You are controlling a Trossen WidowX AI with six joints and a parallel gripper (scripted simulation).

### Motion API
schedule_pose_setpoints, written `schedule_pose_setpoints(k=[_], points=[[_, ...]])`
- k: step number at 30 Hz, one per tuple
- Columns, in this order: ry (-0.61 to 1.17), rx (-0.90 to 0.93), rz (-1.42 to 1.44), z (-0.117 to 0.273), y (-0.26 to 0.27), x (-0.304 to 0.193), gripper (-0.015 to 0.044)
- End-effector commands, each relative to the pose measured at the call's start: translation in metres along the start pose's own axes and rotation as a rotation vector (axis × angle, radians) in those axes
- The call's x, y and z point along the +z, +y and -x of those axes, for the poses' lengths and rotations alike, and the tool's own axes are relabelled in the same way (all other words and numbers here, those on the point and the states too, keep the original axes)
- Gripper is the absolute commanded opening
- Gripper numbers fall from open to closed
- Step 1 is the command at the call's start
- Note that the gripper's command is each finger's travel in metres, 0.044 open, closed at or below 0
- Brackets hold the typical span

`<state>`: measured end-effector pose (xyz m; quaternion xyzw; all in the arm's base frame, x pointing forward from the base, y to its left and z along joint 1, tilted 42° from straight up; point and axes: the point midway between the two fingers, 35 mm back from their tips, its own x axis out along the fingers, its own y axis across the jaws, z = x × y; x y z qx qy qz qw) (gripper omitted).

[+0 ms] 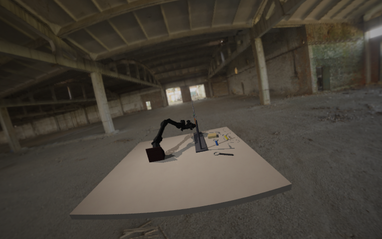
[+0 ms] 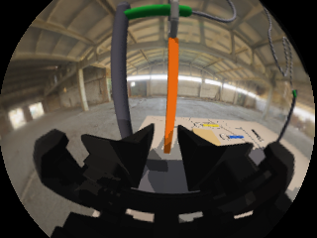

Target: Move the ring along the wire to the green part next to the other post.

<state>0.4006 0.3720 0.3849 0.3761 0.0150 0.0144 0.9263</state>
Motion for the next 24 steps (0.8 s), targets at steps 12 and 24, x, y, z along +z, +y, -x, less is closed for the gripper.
schedule_pose_setpoints(k=[12, 24], points=[[0.005, 0.001, 0.011, -0.023, -0.002, -0.003, 0.0160], [0.005, 0.001, 0.011, -0.023, -0.002, -0.003, 0.0160]])
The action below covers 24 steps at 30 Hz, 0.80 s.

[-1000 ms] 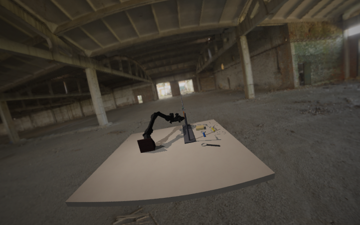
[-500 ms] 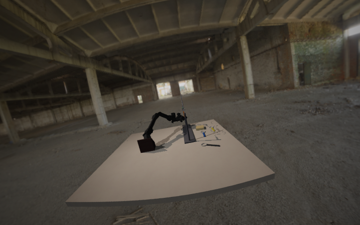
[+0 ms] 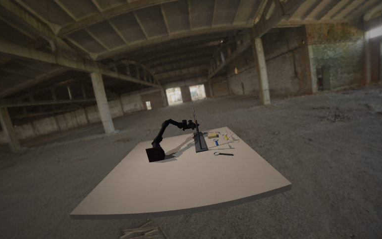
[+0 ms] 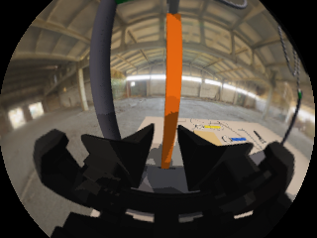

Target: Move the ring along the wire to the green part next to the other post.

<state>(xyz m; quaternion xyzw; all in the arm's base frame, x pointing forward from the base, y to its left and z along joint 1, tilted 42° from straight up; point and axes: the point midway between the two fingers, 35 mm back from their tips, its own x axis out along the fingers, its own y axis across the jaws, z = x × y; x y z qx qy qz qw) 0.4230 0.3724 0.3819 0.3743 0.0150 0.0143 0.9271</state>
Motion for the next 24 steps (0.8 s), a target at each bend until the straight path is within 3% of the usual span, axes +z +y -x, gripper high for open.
schedule_pose_setpoints(k=[1, 11, 22, 24], points=[[0.005, 0.001, 0.007, -0.0005, -0.0001, -0.0018, 0.0160], [0.005, 0.001, 0.007, -0.0005, -0.0001, -0.0018, 0.0160], [0.001, 0.000, 0.001, -0.0002, -0.0002, -0.0006, -0.0129], [0.001, 0.000, 0.001, -0.0002, -0.0002, -0.0006, -0.0150]])
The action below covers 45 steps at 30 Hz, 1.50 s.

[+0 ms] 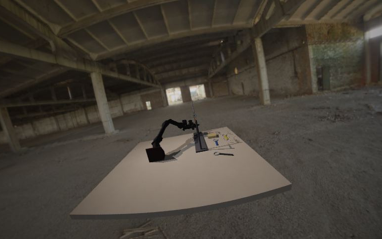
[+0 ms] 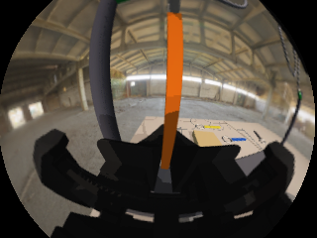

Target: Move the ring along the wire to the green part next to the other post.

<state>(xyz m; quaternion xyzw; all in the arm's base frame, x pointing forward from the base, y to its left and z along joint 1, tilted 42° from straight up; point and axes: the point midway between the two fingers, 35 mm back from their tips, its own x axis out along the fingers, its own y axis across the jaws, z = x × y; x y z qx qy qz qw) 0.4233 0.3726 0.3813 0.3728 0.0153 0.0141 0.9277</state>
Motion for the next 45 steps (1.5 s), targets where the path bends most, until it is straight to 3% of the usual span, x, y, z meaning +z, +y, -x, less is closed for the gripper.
schedule_pose_setpoints(k=[1, 36, 45], points=[[0.000, 0.000, -0.002, 0.000, 0.000, 0.000, -0.0150], [-0.002, 0.007, 0.004, 0.000, -0.002, 0.016, -0.0150], [0.137, 0.006, 0.005, 0.017, -0.009, 0.017, -0.0150]])
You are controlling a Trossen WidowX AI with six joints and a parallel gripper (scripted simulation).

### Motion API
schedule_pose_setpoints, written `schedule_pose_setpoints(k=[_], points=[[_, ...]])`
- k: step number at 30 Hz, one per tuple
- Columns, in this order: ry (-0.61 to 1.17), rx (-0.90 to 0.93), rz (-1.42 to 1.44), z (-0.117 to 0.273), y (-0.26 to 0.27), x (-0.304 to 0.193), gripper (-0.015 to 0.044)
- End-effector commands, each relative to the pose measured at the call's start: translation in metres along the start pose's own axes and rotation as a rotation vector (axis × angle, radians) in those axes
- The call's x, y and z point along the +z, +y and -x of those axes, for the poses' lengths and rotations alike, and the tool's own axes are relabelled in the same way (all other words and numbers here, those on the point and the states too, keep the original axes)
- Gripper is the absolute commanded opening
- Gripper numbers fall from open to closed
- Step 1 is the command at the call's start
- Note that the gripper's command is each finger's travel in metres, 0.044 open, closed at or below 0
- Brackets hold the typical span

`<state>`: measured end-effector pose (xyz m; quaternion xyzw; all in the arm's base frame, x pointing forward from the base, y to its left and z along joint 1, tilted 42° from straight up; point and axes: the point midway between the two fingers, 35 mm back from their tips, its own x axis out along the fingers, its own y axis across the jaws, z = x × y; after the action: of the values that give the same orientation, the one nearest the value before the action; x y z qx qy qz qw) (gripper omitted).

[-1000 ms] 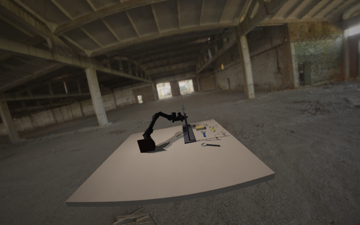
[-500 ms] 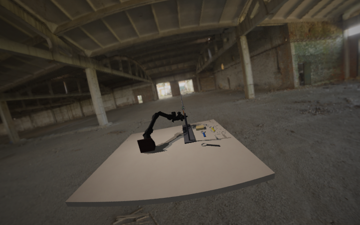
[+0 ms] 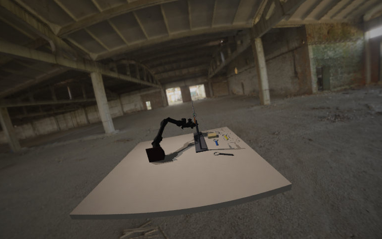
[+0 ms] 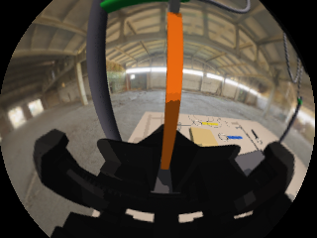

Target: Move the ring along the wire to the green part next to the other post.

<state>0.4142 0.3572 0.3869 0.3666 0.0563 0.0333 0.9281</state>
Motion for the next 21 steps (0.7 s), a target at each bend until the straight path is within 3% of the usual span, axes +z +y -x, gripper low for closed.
schedule_pose_setpoints(k=[1, 21], points=[[0.064, 0.002, -0.006, 0.009, -0.003, 0.002, -0.0150], [0.412, -0.005, 0.015, 0.051, -0.025, 0.009, -0.0150]])
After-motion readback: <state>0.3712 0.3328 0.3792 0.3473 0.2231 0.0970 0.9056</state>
